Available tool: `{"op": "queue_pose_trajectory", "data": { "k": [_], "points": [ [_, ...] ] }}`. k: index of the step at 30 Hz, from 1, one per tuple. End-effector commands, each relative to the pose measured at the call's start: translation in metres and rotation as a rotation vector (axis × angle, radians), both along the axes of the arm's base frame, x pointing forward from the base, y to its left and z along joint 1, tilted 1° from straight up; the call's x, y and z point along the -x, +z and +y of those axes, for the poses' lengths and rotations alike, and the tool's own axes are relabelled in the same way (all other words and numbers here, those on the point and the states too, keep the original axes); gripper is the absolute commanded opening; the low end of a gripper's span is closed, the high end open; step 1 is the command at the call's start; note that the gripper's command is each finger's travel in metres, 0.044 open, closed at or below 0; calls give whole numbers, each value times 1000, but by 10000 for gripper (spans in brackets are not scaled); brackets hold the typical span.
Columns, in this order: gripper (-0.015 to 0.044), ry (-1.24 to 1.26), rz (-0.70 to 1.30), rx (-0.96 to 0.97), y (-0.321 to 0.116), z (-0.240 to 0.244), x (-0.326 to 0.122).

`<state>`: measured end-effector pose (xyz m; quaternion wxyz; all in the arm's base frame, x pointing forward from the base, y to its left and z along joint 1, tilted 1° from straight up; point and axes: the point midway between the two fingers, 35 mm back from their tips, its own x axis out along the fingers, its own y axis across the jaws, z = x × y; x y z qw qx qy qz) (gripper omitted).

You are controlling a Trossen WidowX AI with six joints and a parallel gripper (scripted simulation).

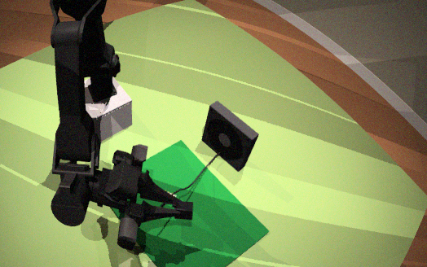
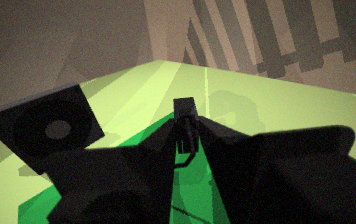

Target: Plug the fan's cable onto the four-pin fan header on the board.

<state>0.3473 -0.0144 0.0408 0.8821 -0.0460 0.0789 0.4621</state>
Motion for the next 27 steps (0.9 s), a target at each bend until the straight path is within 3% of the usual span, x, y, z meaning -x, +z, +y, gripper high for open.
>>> {"op": "queue_pose_trajectory", "data": {
  "k": [1, 27],
  "points": [
    [0, 3, -4, -2, -3, -1, 1],
    [0, 3, -4, -1, -25, -3, 4]
  ]
}}
